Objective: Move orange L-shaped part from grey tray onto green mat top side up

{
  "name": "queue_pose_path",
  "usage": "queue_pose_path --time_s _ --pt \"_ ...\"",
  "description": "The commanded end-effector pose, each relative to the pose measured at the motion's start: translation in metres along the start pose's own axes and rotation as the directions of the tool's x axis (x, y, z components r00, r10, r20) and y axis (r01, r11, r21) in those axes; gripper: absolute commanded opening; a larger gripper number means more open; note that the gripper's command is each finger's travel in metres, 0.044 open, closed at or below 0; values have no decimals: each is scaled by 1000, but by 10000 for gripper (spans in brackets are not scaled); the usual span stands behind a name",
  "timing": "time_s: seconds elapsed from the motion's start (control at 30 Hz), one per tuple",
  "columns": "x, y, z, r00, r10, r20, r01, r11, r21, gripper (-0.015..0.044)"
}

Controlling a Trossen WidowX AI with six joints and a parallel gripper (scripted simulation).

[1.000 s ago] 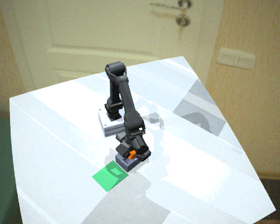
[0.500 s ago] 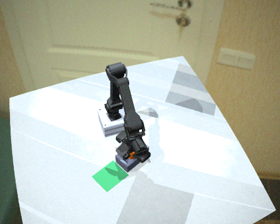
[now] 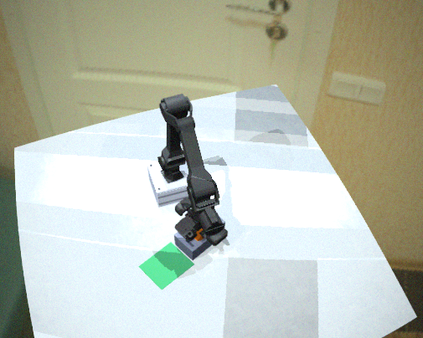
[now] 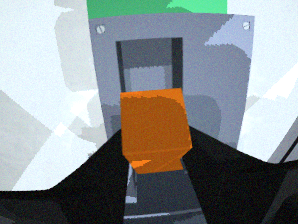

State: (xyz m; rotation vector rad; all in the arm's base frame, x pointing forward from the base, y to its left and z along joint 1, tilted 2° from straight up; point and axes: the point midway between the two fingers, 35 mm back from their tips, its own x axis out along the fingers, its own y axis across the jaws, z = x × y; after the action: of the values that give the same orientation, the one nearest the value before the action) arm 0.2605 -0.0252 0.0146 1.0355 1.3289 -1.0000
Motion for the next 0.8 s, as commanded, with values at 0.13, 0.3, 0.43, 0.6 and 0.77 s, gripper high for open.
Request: queue_pose_path --time_s 0.13,0.3,0.43,0.6,0.77 --pt "-3 0 0 1000 -2 0 2 1000 0 0" --pt "-10 0 0 1000 -3 1 3 1000 2 0" --pt "-16 0 0 1000 -3 1 3 1000 2 0" --pt "-24 -1 0 1000 -4 1 4 1000 3 0" --pt "-32 -1 0 1000 -4 2 4 1000 3 0"
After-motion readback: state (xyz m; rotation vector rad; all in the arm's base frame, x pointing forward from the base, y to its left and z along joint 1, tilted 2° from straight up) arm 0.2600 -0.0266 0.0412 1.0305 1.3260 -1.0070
